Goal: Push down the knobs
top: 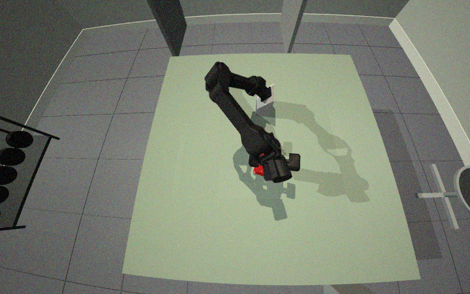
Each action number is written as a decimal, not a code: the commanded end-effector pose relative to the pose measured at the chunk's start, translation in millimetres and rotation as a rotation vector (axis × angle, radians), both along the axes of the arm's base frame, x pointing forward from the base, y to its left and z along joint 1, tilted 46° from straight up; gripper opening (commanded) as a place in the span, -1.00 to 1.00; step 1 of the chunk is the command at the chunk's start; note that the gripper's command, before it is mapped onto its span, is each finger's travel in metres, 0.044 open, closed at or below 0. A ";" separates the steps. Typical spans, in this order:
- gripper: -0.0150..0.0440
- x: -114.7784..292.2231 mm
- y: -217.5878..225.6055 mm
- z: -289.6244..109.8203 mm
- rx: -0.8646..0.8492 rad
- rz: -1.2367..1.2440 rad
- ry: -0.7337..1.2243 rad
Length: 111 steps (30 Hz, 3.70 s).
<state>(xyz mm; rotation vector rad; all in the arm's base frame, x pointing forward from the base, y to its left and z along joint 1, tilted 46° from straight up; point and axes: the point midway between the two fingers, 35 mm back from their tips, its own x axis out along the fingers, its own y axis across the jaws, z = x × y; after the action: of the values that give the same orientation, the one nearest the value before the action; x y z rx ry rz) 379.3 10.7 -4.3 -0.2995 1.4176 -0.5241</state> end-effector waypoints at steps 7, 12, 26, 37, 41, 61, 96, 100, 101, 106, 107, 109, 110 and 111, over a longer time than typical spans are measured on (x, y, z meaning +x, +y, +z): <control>-0.49 -32.3 19.8 -3.5 -0.122 0.205 0.237; -0.49 -47.7 28.3 -2.4 -0.183 0.309 0.356; -0.49 -61.7 20.7 -14.1 -0.241 0.401 0.463; -0.49 -62.0 14.6 -20.2 -0.242 0.401 0.463; -0.49 -62.4 9.8 -24.9 -0.242 0.401 0.463; -0.49 -62.9 5.1 -29.4 -0.242 0.401 0.463; -0.49 -63.1 2.5 -32.0 -0.243 0.401 0.463; -0.49 -63.2 1.2 -33.3 -0.243 0.401 0.463; -0.49 -63.2 1.2 -33.3 -0.243 0.401 0.463; -0.49 -63.2 1.2 -33.3 -0.243 0.401 0.463; -0.49 -63.2 1.2 -33.3 -0.243 0.401 0.463; -0.49 -63.2 1.2 -33.3 -0.243 0.401 0.463; -0.49 -63.2 1.2 -33.3 -0.243 0.401 0.463; -0.49 -63.2 1.0 -33.4 -0.243 0.401 0.463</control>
<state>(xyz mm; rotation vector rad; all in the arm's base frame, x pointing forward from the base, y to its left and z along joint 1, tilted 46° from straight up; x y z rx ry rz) 316.2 13.5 -37.2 -0.9202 1.6815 -0.2998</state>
